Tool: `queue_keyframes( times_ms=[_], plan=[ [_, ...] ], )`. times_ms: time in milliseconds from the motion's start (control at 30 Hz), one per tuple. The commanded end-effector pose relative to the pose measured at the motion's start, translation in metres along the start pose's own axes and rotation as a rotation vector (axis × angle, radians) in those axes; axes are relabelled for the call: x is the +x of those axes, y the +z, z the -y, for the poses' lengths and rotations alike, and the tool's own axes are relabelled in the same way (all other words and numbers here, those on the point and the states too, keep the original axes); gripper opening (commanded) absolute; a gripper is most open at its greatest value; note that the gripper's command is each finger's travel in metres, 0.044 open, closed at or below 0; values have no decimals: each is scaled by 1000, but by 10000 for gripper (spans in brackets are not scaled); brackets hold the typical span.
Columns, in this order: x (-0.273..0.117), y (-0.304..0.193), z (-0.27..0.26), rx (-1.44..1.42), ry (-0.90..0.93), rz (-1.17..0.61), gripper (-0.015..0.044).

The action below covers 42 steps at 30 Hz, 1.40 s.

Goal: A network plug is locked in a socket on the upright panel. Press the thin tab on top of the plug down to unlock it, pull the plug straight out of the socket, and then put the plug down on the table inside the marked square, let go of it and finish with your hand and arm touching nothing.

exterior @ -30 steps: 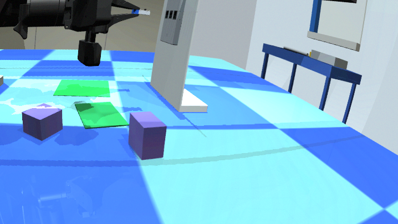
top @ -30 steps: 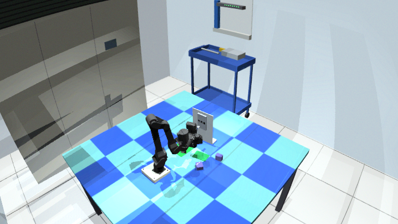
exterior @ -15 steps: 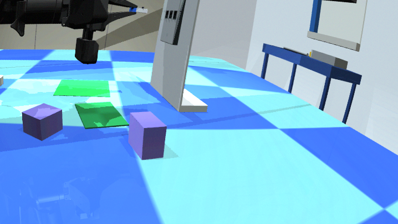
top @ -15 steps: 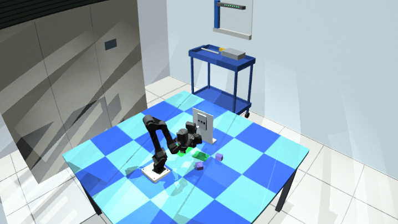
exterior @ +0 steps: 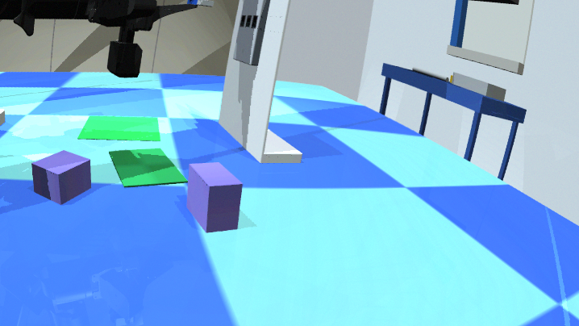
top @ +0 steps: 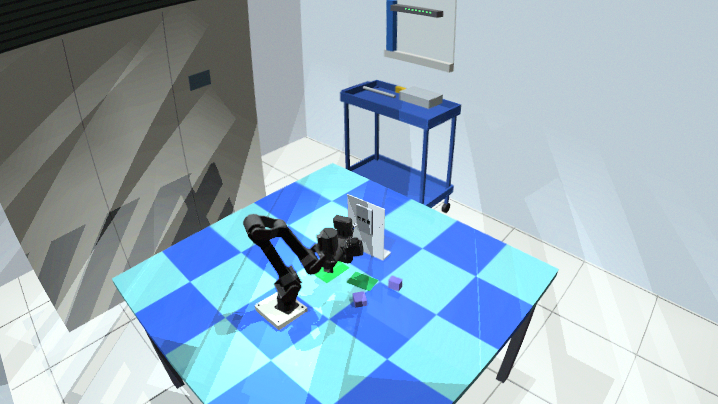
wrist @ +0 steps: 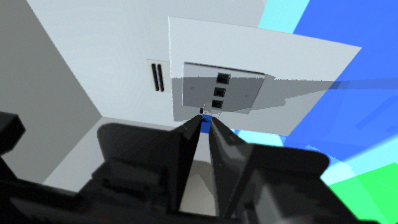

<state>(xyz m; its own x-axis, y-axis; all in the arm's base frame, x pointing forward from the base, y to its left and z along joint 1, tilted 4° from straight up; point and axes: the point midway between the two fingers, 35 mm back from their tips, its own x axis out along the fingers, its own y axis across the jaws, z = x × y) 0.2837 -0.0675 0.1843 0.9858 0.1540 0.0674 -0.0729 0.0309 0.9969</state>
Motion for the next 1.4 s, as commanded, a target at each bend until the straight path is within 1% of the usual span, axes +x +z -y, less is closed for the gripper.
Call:
queue_keyframes(
  times_ms=[0, 900, 1367],
  plan=[
    [0, 0, -9, -4, 6, 0, 0],
    [-13, -13, -38, 2, 1, -1, 0],
    [5, -24, -9, 140, -193, 32, 0]
  ],
)
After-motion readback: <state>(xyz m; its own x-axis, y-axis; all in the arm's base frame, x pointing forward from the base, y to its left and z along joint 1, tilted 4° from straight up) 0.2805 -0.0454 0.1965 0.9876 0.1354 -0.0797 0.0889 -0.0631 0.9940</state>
